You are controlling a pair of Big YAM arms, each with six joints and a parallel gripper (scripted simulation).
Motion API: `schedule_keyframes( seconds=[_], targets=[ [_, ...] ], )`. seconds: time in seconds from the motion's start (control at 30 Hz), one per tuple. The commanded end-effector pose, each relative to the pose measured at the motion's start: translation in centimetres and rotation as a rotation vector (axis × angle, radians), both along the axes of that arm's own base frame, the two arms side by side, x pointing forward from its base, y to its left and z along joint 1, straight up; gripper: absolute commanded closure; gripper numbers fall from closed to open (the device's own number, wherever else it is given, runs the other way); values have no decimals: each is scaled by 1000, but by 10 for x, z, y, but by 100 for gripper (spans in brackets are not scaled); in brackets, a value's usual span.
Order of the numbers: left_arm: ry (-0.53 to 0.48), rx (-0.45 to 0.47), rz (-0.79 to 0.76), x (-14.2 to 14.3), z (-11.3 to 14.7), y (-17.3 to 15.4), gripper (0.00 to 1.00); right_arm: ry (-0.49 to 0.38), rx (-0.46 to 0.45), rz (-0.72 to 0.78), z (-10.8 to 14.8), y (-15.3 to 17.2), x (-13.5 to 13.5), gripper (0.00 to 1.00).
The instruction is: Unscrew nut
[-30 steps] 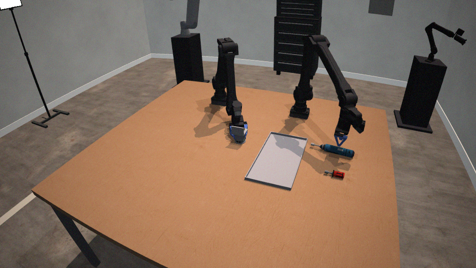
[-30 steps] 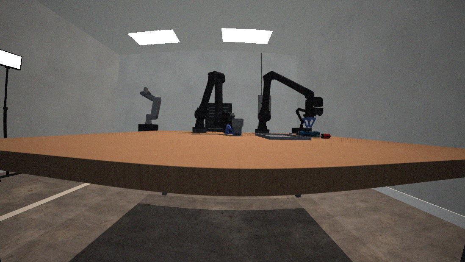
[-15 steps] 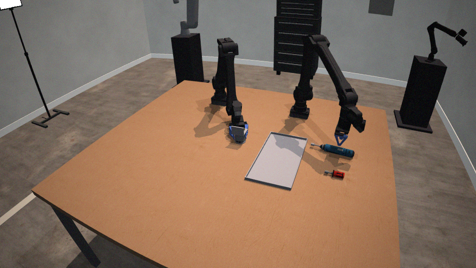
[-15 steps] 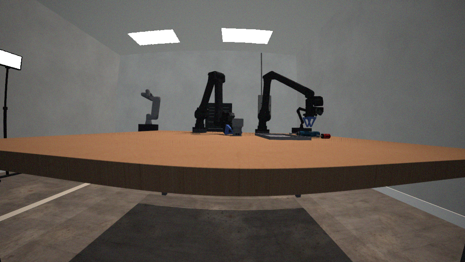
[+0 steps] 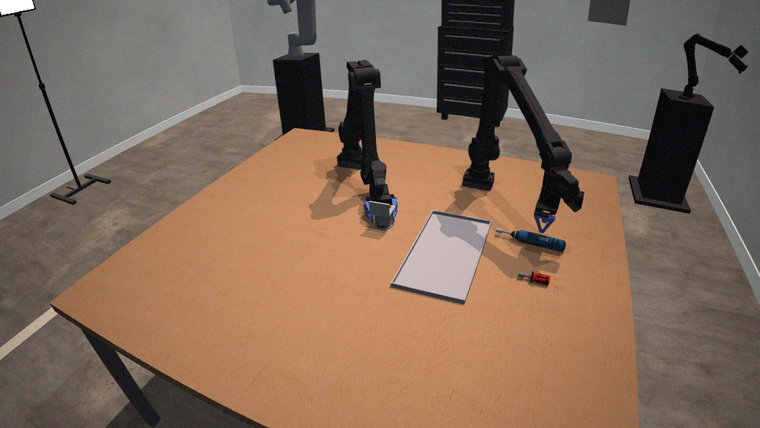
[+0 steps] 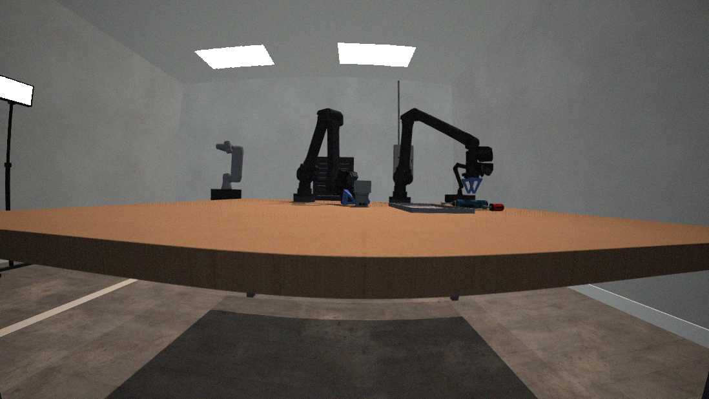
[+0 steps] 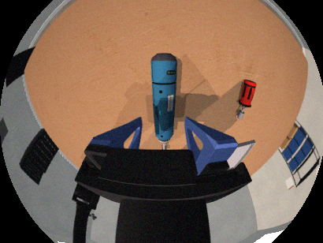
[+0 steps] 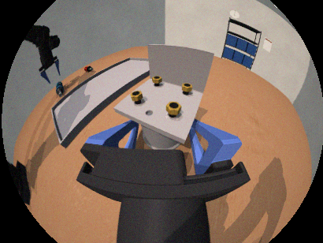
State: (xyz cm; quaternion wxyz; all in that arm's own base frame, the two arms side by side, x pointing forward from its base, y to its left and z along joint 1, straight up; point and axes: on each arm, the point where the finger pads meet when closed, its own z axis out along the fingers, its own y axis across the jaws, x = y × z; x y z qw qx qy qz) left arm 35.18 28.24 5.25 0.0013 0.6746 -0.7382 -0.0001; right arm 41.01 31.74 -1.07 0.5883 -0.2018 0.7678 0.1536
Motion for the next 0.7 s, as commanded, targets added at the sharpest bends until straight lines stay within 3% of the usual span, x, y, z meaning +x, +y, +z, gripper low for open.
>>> schedule_keyframes(
  seconds=[0.0,0.4,0.43,0.67],
  targets=[
    [-44,36,-6,18,23,15,35,26,-32,1,-16,-3,-3,23],
    [-44,36,-6,18,23,15,35,26,-32,1,-16,-3,-3,23],
    [-44,36,-6,18,23,15,35,26,-32,1,-16,-3,-3,14],
    [-44,36,-6,18,23,15,35,26,-32,1,-16,-3,-3,14]
  ],
)
